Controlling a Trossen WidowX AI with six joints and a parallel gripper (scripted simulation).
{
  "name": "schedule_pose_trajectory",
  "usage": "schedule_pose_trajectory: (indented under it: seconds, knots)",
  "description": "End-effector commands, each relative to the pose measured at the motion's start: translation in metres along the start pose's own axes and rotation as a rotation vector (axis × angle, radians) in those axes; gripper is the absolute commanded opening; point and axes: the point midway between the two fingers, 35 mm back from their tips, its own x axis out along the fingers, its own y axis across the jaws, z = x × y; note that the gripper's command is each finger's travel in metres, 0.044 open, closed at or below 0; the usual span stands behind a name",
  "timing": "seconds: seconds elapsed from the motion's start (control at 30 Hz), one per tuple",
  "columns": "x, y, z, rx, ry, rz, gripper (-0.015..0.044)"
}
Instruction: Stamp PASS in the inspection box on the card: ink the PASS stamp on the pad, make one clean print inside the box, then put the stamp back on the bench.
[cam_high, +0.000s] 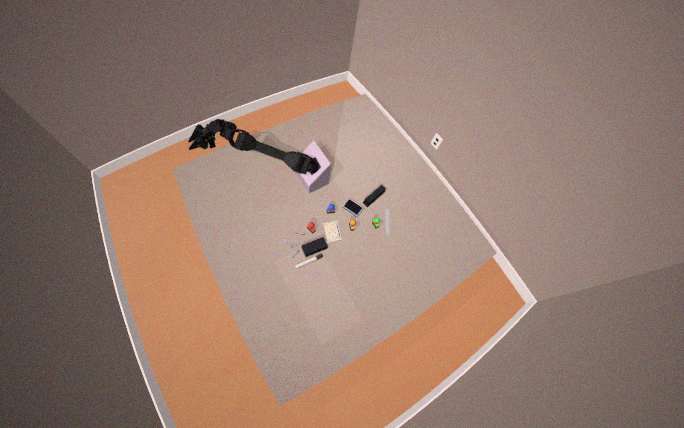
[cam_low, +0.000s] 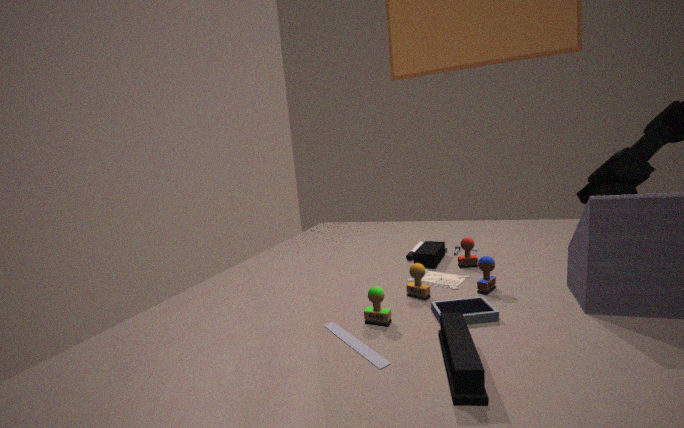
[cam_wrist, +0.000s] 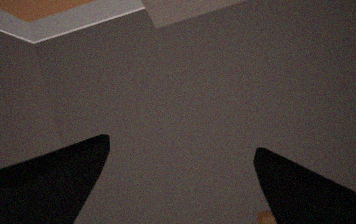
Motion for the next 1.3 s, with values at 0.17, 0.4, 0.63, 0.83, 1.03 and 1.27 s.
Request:
schedule_pose_trajectory:
  seconds: [0.17, 0.4, 0.63, 0.83, 1.03, 1.27]
  knots:
    - [0.025, -0.013, 0.011, 0.119, 0.0, -0.019, 0.0242]
    - [0.073, -0.047, 0.033, 0.348, -0.009, -0.057, 0.0214]
    - [0.131, -0.119, 0.048, 0.541, -0.024, -0.158, 0.0214]
    - [0.173, -0.199, 0.058, 0.718, -0.049, -0.259, 0.0214]
    - [0.192, -0.251, 0.065, 0.848, -0.088, -0.318, 0.0214]
    - [0.217, -0.338, 0.089, 1.126, -0.207, -0.372, 0.0214]
